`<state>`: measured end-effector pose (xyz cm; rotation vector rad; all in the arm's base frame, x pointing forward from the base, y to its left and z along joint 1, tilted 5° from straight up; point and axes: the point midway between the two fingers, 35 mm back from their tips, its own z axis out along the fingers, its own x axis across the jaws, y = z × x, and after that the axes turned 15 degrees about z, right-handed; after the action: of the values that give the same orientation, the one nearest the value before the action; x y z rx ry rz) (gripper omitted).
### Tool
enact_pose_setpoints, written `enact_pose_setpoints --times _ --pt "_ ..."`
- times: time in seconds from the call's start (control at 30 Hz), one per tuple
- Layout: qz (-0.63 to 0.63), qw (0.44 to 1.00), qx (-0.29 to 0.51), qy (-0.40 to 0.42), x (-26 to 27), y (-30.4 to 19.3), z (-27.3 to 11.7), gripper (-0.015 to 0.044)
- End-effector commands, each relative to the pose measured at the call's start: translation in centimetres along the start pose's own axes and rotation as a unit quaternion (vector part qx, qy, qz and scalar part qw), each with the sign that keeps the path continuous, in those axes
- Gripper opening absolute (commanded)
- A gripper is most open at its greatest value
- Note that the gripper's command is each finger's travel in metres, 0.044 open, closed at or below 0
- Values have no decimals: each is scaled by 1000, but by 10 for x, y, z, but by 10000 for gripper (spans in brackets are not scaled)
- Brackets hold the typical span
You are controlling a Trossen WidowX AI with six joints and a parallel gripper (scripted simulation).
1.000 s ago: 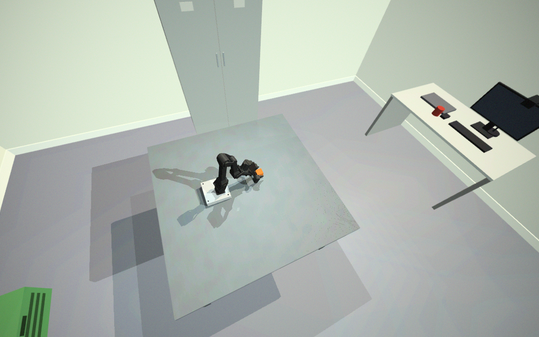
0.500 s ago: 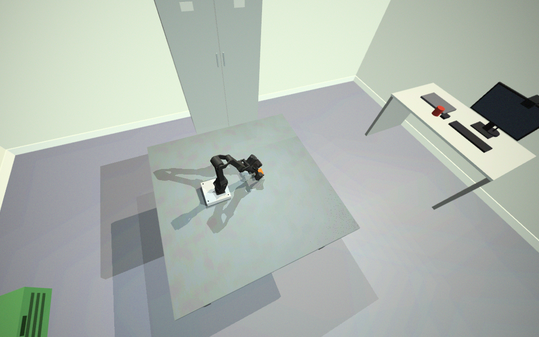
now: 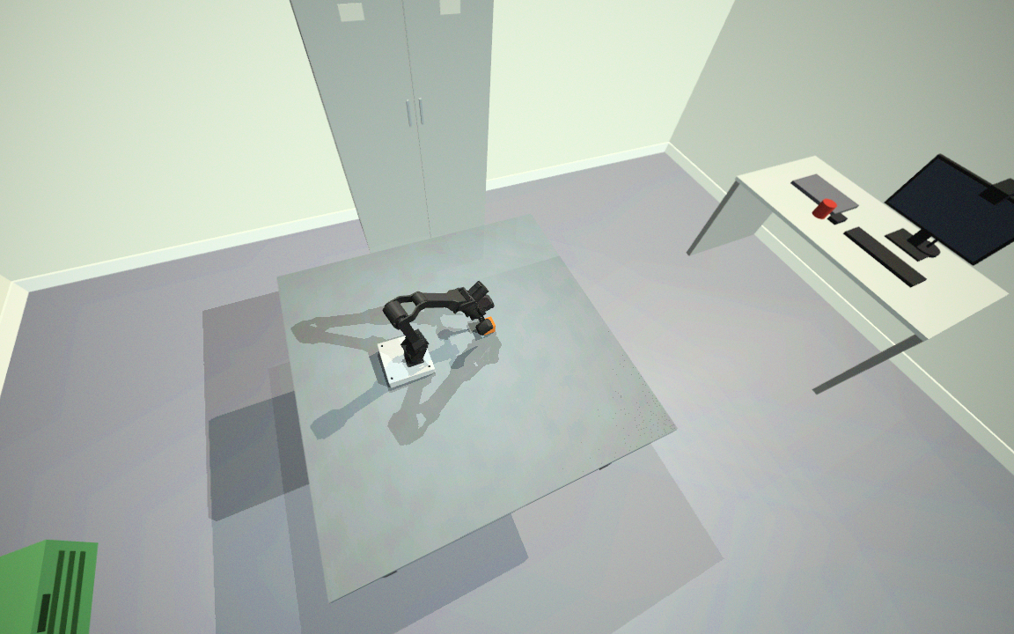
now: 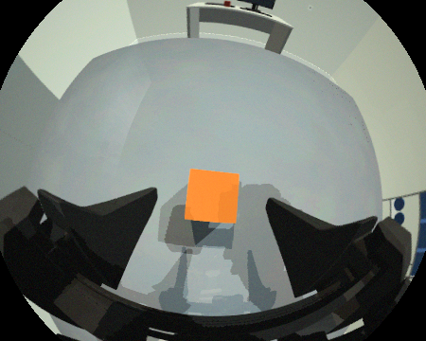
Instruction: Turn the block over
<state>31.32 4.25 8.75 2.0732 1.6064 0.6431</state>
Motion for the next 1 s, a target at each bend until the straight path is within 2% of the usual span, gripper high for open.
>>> enact_pose_setpoints --times 0.0,0.2,0.67,0.97 --pt "8 1000 21 -3 -2 4 -24 440" --pt "8 999 33 -6 -1 6 -24 440" --pt "7 962 264 -66 8 42 -26 440" --pt "7 961 267 -66 8 38 -19 440"
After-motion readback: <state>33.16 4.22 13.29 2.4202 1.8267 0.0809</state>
